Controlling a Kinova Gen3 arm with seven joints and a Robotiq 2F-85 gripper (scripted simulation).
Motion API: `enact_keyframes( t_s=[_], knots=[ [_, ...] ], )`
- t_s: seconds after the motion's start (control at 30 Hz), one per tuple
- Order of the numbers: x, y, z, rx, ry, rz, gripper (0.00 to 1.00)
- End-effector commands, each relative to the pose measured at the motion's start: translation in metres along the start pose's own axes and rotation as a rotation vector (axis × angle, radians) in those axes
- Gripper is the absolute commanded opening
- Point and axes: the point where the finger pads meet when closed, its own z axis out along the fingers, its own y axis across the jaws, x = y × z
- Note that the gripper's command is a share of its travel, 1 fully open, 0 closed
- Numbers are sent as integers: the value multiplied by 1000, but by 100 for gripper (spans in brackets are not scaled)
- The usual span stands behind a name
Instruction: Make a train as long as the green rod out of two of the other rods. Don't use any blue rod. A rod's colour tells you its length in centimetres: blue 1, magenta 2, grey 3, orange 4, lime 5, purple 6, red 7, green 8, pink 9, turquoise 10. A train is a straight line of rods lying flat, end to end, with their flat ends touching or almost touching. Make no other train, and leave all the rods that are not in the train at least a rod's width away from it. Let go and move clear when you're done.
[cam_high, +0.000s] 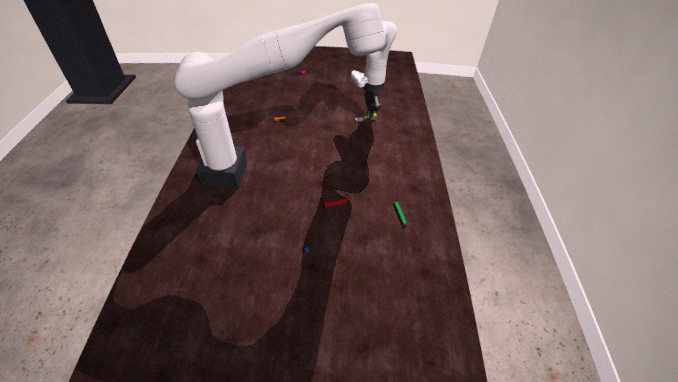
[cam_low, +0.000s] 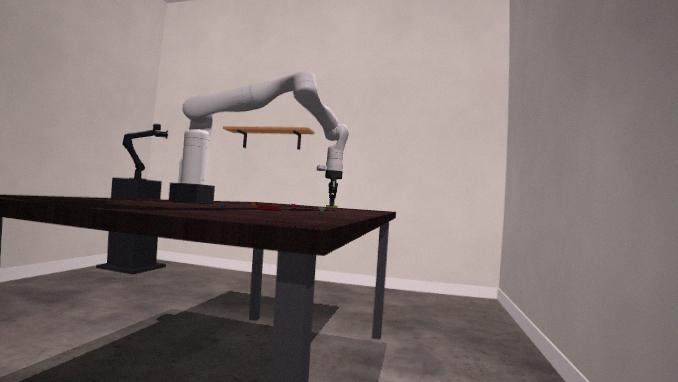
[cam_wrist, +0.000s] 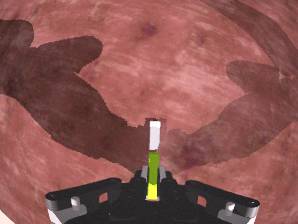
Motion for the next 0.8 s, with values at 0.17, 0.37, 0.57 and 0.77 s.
enact_keyframes(
  t_s=[0.17, 0.37, 0.57, 0.77],
  knots=[
    [-1, 0, -1, 0, -2, 0, 5],
    [-1, 0, -1, 0, -2, 0, 5],
    [-1, 0, -1, 0, -2, 0, 5],
    [-1, 0, 3, 0, -2, 0, 5]
  ],
)
